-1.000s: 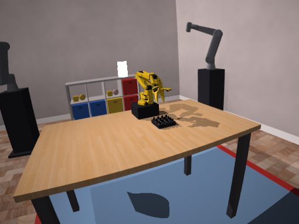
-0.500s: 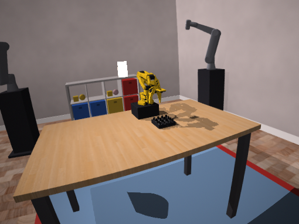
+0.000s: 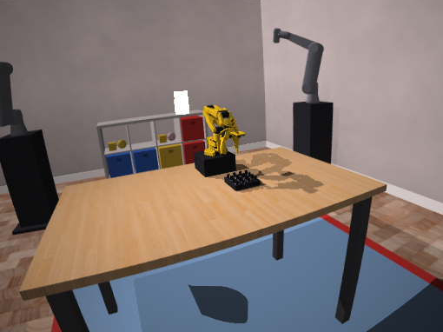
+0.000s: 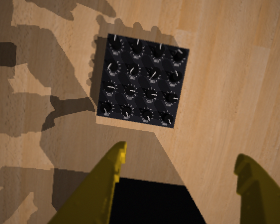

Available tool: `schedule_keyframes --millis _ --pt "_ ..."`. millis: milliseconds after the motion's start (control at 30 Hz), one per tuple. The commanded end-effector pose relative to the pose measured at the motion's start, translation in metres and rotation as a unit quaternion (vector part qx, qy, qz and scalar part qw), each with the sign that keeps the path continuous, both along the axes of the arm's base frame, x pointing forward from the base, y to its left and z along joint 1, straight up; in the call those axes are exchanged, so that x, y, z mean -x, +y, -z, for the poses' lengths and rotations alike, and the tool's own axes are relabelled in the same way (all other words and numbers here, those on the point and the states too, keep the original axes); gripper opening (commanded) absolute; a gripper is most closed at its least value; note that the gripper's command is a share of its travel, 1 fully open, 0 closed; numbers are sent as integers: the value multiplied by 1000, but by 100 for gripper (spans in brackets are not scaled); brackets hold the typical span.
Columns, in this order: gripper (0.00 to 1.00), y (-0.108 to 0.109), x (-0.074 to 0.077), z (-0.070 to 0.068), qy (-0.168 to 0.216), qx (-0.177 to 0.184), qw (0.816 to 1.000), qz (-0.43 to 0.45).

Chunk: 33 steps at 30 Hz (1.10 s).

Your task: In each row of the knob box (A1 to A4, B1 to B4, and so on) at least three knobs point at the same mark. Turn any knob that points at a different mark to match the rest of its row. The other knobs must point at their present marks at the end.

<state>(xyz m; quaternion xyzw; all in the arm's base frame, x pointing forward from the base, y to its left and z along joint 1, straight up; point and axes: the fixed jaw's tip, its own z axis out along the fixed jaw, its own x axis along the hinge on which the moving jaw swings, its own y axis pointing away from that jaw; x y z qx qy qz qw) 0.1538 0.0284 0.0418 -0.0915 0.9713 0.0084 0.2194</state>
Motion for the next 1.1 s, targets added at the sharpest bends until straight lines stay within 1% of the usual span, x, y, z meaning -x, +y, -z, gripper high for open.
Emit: schedule_keyframes --millis 0,1067 --pt "40 -1 2 3 6 -2 1000 7" --pt "40 -2 4 5 13 -2 1000 14"
